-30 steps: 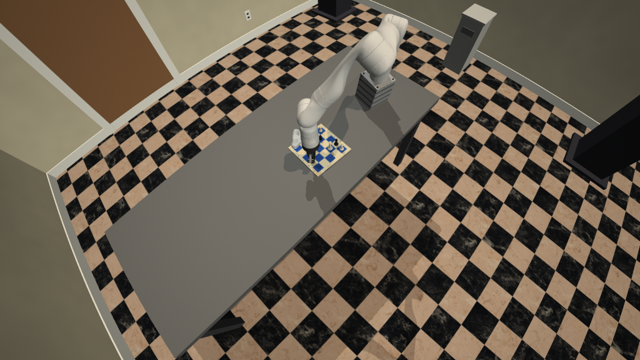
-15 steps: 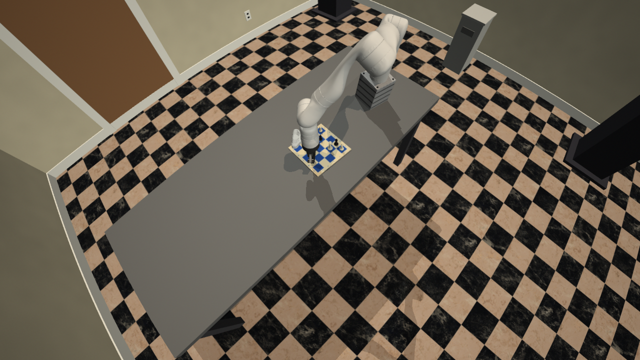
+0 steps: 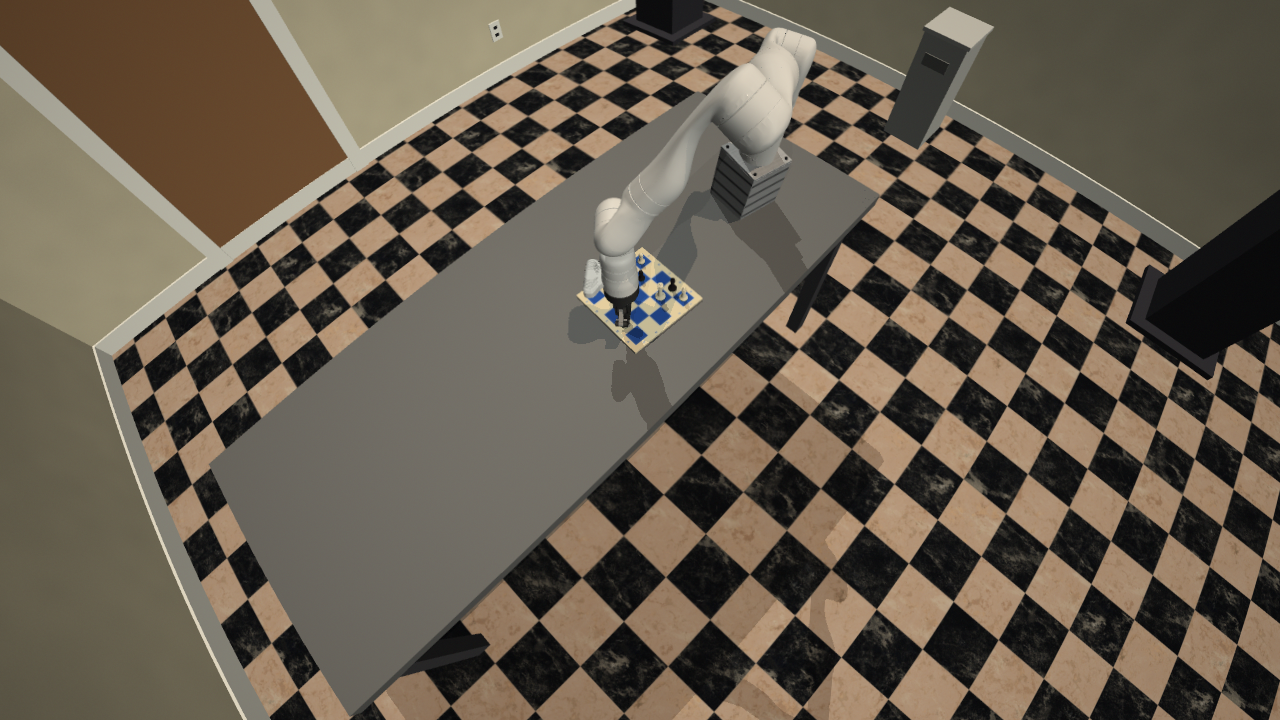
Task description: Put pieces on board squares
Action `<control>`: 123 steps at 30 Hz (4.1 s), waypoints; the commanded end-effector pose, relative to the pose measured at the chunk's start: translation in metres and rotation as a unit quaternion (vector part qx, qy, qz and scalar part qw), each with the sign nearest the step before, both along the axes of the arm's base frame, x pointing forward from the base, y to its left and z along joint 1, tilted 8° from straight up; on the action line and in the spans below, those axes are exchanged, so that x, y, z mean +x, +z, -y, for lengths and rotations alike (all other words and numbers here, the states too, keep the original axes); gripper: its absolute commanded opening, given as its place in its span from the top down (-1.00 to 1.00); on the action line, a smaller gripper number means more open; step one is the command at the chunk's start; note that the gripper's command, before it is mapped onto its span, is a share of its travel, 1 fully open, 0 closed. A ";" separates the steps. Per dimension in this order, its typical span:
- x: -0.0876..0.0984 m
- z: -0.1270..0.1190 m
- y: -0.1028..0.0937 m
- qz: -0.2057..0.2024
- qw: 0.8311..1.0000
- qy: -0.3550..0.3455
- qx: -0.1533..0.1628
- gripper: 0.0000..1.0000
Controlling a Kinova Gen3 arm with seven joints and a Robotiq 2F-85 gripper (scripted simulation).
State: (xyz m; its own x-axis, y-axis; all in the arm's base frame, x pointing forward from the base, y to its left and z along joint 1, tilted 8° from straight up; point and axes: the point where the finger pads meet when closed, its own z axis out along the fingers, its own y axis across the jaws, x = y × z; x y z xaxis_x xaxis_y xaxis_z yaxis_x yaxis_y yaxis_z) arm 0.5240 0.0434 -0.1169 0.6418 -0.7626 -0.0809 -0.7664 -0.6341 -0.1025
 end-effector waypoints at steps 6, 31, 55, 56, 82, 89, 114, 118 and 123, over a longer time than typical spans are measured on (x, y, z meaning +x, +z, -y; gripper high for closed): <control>0.001 0.000 0.000 0.001 1.000 0.000 0.000 1.00; 0.001 0.000 0.000 0.001 1.000 0.000 0.000 1.00; 0.001 0.000 0.000 0.001 1.000 0.000 0.000 0.41; 0.001 0.000 0.000 0.001 1.000 0.000 0.000 0.27; -0.001 0.007 0.050 0.001 1.000 0.000 0.000 0.27; -0.002 0.010 0.075 0.001 1.000 0.000 0.000 0.27; -0.002 0.012 0.089 0.001 1.000 0.000 0.000 -1.00; -0.002 0.012 0.089 0.001 1.000 0.000 0.000 -1.00; -0.002 0.012 0.090 0.001 1.000 0.000 0.000 -1.00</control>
